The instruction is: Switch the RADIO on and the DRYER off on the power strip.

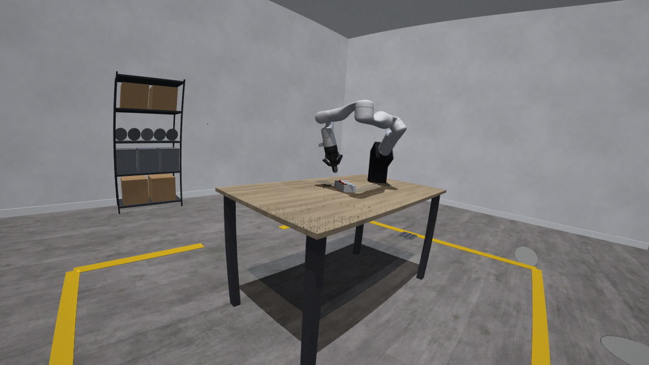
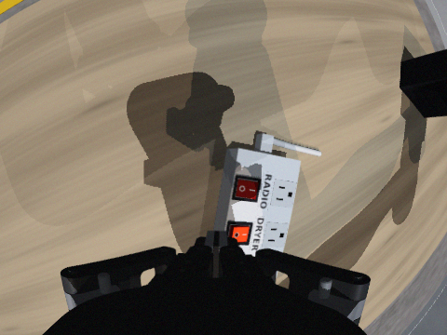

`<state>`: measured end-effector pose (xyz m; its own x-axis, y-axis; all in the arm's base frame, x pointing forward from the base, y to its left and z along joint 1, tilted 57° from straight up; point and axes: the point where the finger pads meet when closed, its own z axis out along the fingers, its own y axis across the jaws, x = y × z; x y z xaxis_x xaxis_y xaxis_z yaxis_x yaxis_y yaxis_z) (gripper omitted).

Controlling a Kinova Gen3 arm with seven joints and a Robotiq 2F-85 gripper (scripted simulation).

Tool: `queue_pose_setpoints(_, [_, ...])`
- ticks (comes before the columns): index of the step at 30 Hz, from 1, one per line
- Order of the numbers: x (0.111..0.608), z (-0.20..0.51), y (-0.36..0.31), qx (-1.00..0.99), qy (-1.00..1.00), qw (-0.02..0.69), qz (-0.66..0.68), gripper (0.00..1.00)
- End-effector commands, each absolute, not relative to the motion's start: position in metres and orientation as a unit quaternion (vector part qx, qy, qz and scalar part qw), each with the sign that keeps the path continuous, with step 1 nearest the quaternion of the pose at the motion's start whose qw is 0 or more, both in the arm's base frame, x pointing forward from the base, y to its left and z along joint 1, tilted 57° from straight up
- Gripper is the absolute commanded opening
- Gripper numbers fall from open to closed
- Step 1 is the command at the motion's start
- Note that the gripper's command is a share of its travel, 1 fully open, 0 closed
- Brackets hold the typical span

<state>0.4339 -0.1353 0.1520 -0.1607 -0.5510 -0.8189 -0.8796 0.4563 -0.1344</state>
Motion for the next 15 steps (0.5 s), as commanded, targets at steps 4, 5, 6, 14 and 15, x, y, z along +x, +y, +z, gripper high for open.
queue_pose_setpoints(4, [0.4364, 0.1538, -0.1355, -0.460, 0.751, 0.432, 0.196, 0.00])
queue_pose_setpoints(5, [0.4364, 0.1538, -0.1355, -0.460, 0.751, 0.432, 0.196, 0.00])
queue_pose_setpoints(6, [0.4364, 0.1538, -0.1355, -0.460, 0.751, 0.432, 0.196, 0.00])
queue_pose_setpoints(14, [0.4392, 0.1550, -0.1356, -0.435, 0.763, 0.434, 0.200, 0.00])
queue_pose_setpoints(15, [0.4418, 0.1562, -0.1359, -0.411, 0.774, 0.435, 0.205, 0.00])
